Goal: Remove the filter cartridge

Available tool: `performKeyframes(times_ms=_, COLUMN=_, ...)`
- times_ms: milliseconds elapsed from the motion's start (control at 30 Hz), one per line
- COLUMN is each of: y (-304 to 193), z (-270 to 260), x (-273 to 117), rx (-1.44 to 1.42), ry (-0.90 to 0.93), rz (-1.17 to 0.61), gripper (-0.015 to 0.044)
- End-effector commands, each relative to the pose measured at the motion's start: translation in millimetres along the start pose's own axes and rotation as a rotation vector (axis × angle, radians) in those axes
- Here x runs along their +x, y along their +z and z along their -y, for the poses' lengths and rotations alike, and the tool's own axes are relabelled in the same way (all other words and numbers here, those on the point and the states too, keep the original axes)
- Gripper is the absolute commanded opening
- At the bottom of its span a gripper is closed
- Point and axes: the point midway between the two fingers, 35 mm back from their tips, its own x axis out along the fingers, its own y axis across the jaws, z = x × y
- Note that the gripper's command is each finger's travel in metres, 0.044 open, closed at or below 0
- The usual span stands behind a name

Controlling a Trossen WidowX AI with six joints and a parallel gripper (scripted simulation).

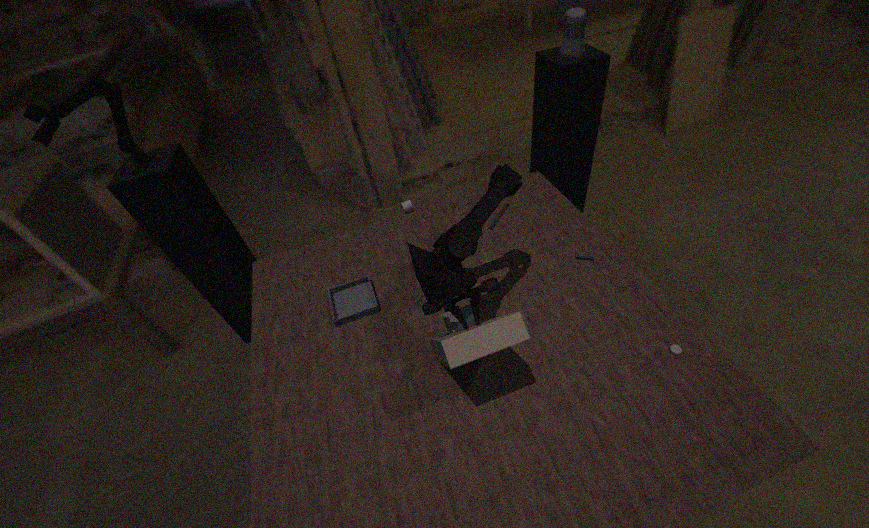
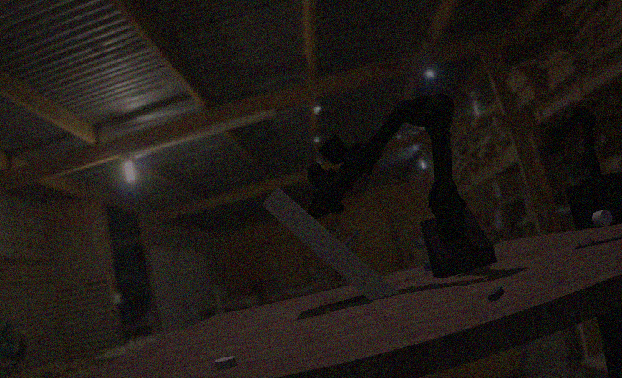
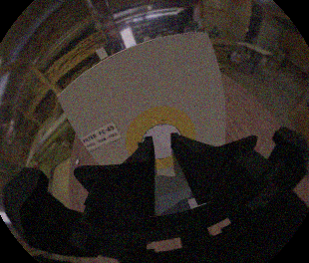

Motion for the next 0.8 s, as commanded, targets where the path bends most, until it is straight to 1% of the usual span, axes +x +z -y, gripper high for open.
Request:
performKeyframes(times_ms=0, y=-2, z=-1, x=5, rx=0.143, ry=-0.002, rz=-0.010, gripper=0.0000)
performKeyframes(times_ms=67, y=-2, z=-1, x=5, rx=0.211, ry=-0.003, rz=-0.010, gripper=0.0000)
performKeyframes(times_ms=233, y=-1, z=0, x=3, rx=0.165, ry=-0.005, rz=-0.012, gripper=0.0000)
performKeyframes(times_ms=767, y=-1, z=1, x=-69, rx=0.099, ry=-0.008, rz=-0.014, gripper=0.0000)
